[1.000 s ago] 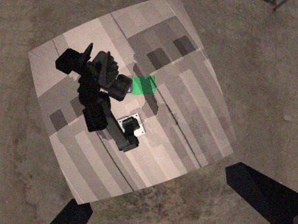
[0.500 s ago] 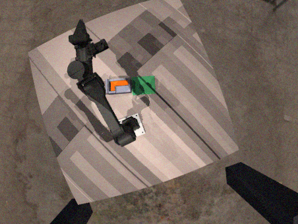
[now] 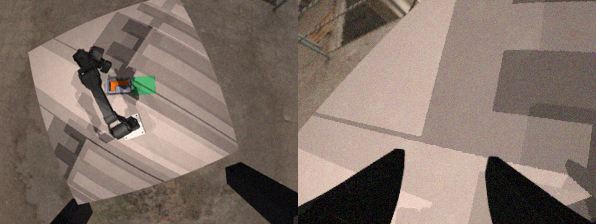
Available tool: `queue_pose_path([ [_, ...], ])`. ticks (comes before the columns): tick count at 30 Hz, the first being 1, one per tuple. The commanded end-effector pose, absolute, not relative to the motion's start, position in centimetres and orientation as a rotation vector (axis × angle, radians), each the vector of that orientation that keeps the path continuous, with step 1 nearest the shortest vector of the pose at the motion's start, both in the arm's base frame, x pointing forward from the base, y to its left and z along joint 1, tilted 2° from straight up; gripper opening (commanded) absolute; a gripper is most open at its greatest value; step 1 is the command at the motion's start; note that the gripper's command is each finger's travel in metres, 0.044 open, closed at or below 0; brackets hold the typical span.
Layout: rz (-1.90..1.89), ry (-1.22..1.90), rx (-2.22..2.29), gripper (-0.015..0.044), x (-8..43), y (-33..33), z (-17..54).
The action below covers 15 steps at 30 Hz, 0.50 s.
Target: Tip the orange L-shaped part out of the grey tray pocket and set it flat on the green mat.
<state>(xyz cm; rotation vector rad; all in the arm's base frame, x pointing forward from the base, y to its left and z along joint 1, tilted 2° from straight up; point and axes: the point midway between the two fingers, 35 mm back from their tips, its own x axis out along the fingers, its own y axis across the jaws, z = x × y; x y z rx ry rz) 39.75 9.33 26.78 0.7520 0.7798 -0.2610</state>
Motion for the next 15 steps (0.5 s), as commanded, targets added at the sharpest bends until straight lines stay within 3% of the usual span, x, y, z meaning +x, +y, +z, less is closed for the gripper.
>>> queue_pose_path([
  [1,-0.223,1.144,0.454,0.0180,35.0,9.8,20.2],
  [6,-0.113,1.542,0.164,0.0180,28.3,9.6,15.8],
  [15,-0.105,1.564,0.150,0.0180,27.9,9.6,15.6],
])
